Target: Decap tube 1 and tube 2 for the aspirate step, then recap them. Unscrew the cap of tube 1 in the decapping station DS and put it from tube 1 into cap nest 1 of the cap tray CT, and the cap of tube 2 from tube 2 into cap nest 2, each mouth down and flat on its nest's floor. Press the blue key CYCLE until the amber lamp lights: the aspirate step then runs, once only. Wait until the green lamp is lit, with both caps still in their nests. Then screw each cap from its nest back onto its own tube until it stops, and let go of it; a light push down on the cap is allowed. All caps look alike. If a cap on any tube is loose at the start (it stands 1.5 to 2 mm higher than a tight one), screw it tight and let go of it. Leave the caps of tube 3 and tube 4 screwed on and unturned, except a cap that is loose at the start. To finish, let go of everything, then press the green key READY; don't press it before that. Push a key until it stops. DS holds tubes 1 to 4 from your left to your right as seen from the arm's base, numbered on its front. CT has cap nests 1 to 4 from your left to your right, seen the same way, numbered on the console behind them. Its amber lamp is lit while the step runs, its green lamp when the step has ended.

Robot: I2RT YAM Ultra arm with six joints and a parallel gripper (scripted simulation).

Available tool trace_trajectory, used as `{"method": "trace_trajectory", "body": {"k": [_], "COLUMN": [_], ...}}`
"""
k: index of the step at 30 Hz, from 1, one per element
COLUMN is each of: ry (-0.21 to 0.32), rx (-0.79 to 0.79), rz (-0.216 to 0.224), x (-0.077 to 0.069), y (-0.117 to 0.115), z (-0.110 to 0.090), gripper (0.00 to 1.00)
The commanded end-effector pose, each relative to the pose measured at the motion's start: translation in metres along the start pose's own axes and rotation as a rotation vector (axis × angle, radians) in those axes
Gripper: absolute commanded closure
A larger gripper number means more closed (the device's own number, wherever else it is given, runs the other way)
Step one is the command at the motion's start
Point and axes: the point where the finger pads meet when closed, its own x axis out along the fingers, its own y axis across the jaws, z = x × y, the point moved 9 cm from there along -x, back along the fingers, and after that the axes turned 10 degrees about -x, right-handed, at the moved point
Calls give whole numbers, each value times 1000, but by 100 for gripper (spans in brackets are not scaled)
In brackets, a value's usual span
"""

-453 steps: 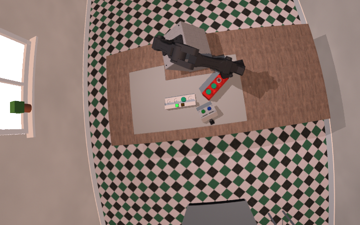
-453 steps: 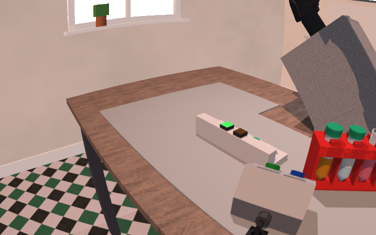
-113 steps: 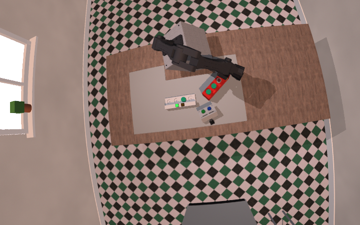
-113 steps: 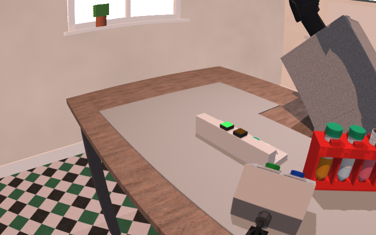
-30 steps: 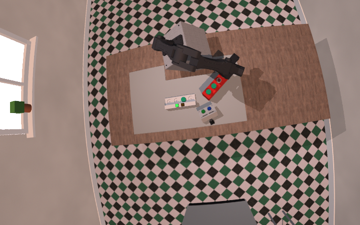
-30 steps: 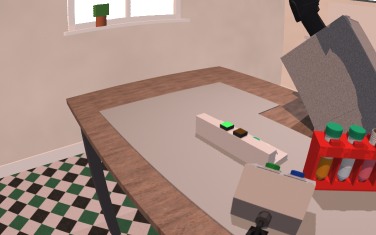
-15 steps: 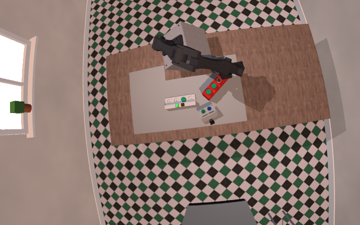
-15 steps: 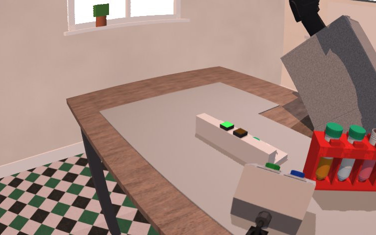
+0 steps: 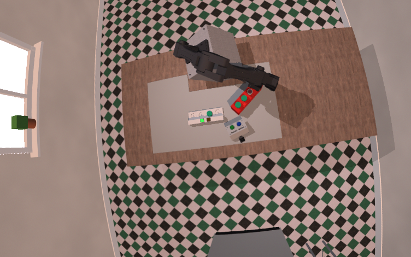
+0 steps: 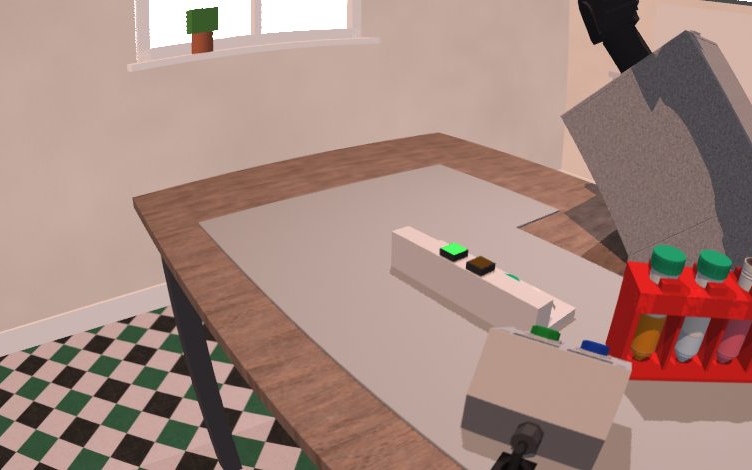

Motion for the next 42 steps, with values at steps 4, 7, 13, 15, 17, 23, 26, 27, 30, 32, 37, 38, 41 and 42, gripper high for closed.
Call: {"method": "trace_trajectory", "body": {"k": [4,7,13,15,17,23,26,27,30,32,37,38,41,42], "ry": [-12,-12,-12,-12,-12,-12,-11,-11,-11,-11,-10,-10,-10,-10], "rx": [360,460,760,860,960,1160,1310,1360,1510,1610,1701,1701,1701,1701], "rz": [0,1,3,3,4,5,6,7,8,8,9,9,9,9], "x": [-4,-4,-4,-4,-4,-4,-4,-4,-3,-3,-3,-3,-3,-3], "y": [-1,-1,-1,-1,-1,-1,-1,-1,-1,-1,-1,-1,-1,-1], "z": [2,2,2,2,2,2,2,2,2,2,2,2,2,2], "gripper": [100,100,100,100,100,100,100,100,100,100,100,100,100,100]}}
